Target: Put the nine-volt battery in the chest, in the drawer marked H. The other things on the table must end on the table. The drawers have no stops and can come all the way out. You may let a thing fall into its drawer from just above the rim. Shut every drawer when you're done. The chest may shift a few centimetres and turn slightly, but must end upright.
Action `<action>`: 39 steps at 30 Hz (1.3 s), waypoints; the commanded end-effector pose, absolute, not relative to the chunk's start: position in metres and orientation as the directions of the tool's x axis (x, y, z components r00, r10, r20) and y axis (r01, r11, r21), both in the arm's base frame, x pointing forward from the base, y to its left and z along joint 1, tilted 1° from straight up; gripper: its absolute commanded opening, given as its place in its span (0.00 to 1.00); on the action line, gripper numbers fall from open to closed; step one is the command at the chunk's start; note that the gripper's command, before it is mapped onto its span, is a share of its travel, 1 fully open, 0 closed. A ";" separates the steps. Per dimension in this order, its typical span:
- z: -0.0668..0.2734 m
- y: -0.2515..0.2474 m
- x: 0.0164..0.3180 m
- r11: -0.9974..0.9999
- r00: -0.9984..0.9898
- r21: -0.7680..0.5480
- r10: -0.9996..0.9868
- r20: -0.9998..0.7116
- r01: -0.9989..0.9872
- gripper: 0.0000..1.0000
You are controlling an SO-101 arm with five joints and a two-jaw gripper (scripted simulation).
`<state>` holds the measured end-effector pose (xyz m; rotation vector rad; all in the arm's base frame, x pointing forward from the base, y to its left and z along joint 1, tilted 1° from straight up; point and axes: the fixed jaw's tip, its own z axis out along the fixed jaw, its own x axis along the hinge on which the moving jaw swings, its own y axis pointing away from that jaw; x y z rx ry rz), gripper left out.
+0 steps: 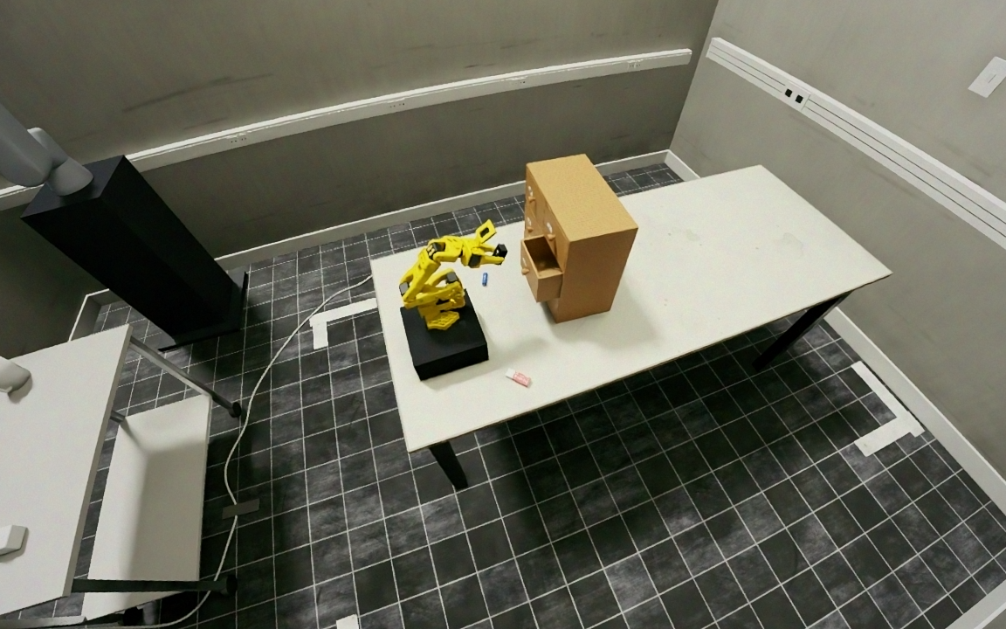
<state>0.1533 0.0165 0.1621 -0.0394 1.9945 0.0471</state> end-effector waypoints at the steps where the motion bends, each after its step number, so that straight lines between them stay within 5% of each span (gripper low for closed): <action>1: 0.170 0.018 0.153 0.998 -0.369 0.009 -0.014 -0.930 -0.060 0.00; 39: 0.170 0.018 0.188 0.999 -0.345 0.004 -0.015 -0.938 -0.054 0.00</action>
